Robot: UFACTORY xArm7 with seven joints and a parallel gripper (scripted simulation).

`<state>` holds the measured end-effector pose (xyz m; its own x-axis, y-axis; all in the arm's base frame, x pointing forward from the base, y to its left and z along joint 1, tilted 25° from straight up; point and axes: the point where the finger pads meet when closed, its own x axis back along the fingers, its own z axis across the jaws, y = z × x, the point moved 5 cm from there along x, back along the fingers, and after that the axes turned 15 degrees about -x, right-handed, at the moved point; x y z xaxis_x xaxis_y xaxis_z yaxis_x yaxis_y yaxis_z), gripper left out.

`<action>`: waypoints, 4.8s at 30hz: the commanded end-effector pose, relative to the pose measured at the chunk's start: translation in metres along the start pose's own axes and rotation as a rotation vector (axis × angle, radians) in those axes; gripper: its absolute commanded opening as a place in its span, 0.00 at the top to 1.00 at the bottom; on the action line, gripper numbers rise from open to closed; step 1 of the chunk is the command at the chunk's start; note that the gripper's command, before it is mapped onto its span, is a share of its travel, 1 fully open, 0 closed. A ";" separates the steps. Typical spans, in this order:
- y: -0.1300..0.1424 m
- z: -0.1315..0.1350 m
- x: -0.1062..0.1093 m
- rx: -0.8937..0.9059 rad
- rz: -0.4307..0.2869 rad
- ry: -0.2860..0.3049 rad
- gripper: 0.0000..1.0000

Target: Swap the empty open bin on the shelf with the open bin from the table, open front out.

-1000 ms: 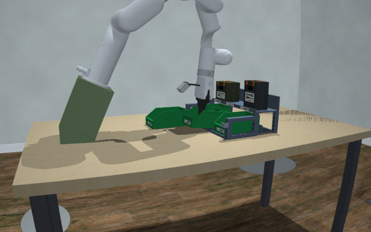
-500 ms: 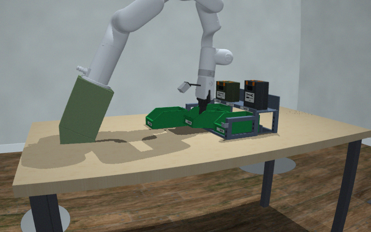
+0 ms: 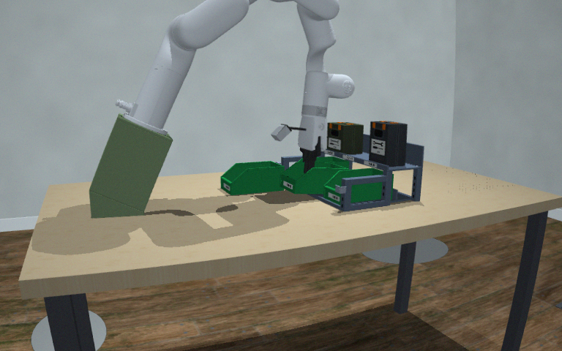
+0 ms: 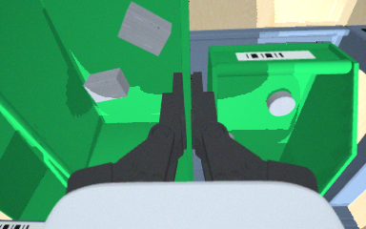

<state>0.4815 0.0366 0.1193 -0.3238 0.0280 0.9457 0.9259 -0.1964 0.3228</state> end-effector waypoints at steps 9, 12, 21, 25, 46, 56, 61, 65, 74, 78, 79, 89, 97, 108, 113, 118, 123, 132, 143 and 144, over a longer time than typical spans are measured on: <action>0.005 0.001 0.001 0.000 -0.008 0.002 1.00; 0.006 0.002 0.001 0.000 -0.009 0.003 1.00; 0.007 0.002 0.001 0.000 -0.011 0.003 1.00; 0.007 0.002 0.001 0.000 -0.011 0.003 1.00; 0.008 0.002 0.001 0.000 -0.011 0.003 1.00; 0.011 0.003 0.001 0.000 -0.014 0.004 1.00; 0.012 0.003 0.001 0.000 -0.015 0.004 1.00; 0.015 0.004 0.002 0.000 -0.017 0.005 1.00; 0.019 0.005 0.002 0.000 -0.021 0.006 1.00; 0.021 0.006 0.002 0.000 -0.022 0.006 1.00; 0.021 0.006 0.002 0.000 -0.023 0.006 1.00; 0.024 0.007 0.002 0.000 -0.025 0.007 1.00; 0.025 0.007 0.002 0.000 -0.026 0.007 1.00; 0.025 0.007 0.002 0.000 -0.026 0.007 1.00; 0.025 0.007 0.002 0.000 -0.026 0.007 1.00; 0.024 0.007 0.001 0.000 -0.035 0.009 1.00; 0.023 0.006 0.000 0.000 -0.052 0.014 1.00; 0.023 0.006 0.000 0.000 -0.055 0.015 1.00; 0.023 0.006 0.000 0.000 -0.055 0.015 0.90; 0.023 0.006 0.000 0.000 -0.055 0.015 0.90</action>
<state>0.5035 0.0375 0.1255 -0.3747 0.0254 0.9268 0.9073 -0.1956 0.3721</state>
